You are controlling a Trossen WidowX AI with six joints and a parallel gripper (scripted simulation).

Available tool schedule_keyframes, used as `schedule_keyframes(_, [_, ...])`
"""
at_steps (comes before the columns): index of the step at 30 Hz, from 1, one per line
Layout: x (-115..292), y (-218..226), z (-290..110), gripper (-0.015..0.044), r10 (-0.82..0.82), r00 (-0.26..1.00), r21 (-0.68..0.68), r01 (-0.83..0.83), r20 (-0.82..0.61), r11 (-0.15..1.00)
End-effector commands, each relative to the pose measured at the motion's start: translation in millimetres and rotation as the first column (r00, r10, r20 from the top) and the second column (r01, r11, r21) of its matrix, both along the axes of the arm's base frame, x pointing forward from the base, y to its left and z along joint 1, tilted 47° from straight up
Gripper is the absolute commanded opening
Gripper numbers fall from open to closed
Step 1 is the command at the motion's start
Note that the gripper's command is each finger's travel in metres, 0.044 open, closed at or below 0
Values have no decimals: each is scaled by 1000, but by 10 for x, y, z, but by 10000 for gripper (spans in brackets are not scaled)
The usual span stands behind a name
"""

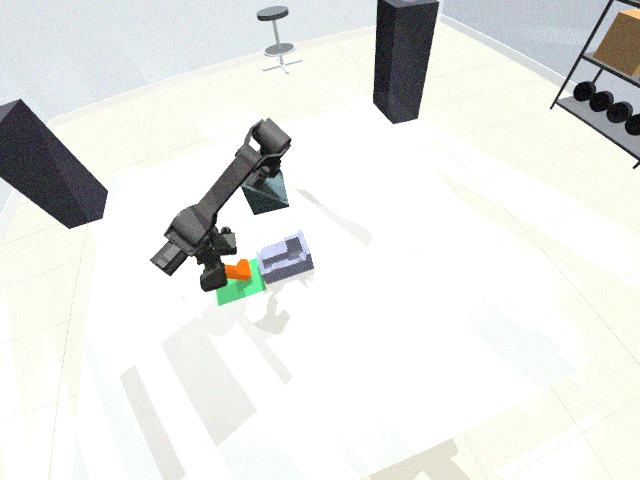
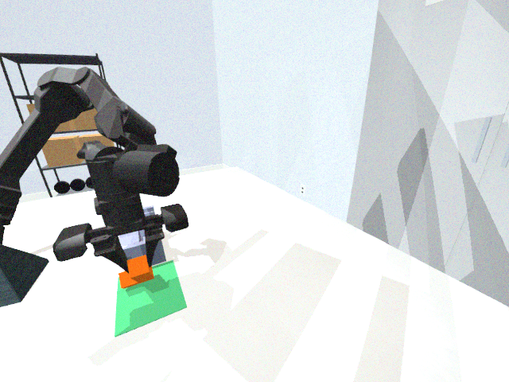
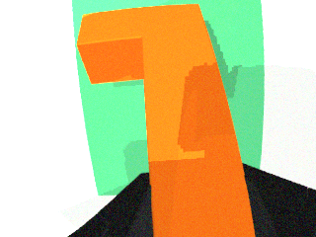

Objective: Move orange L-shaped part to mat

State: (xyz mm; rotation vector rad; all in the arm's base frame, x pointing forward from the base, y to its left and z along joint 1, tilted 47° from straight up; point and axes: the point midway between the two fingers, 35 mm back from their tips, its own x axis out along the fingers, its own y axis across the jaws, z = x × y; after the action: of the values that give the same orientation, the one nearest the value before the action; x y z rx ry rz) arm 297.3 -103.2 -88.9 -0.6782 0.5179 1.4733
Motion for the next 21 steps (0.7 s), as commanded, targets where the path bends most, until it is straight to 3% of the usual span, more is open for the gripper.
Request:
schedule_keyframes(1, [4, 29, -23, 0, -8, 1000, 5, 8, -1, 1000])
schedule_keyframes(10, [-4, 25, -22, 0, 0, 1000, 1, 0, -1, 1000])
schedule_keyframes(21, [2, -35, 26, 289, -1, 1000, 0, 1, -1, 1000])
